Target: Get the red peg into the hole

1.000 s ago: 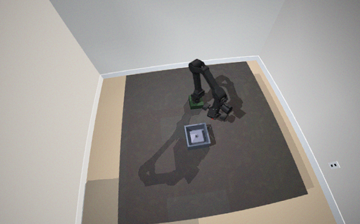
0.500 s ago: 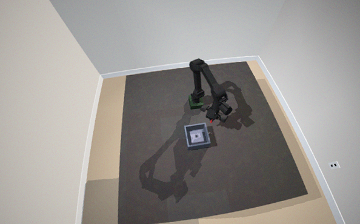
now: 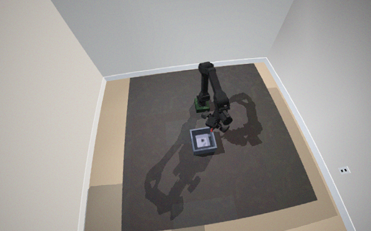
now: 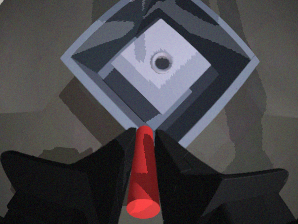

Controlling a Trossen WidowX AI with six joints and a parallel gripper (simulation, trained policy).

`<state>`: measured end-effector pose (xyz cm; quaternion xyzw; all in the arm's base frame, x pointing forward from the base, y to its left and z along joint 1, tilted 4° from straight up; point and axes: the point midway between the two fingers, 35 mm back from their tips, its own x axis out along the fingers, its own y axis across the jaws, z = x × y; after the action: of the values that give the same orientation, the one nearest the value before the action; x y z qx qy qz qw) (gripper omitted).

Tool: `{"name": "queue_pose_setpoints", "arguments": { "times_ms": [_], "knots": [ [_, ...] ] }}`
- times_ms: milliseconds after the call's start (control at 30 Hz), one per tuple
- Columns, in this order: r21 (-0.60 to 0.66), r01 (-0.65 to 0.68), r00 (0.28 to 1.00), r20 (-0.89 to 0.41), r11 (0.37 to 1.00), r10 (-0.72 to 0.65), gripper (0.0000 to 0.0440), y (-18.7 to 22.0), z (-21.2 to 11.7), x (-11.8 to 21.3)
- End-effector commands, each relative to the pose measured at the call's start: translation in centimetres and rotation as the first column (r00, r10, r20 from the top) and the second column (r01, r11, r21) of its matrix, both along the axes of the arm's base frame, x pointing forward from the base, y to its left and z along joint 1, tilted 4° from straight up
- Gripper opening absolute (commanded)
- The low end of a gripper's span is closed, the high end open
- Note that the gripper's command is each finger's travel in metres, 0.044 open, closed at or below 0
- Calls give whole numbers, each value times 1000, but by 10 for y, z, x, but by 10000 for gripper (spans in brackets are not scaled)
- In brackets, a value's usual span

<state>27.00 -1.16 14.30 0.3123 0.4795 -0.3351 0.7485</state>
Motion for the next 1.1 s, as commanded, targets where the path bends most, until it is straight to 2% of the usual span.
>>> {"name": "queue_pose_setpoints", "arguments": {
  "times_ms": [0, 533, 900, 967, 1067],
  "knots": [
    [-5, 20, 1000, 0, 1000, -20, 0, -11, -1, 7],
    [12, 108, 994, -9, 994, -108, 7, -55, -18, 32],
    [37, 123, 991, -63, 992, -121, 8, -69, -45, 43],
    [36, 120, 990, -78, 992, -117, 21, -70, -52, 44],
    [34, 110, 989, -99, 993, -106, 87, -73, -60, 46]
  ]
}}
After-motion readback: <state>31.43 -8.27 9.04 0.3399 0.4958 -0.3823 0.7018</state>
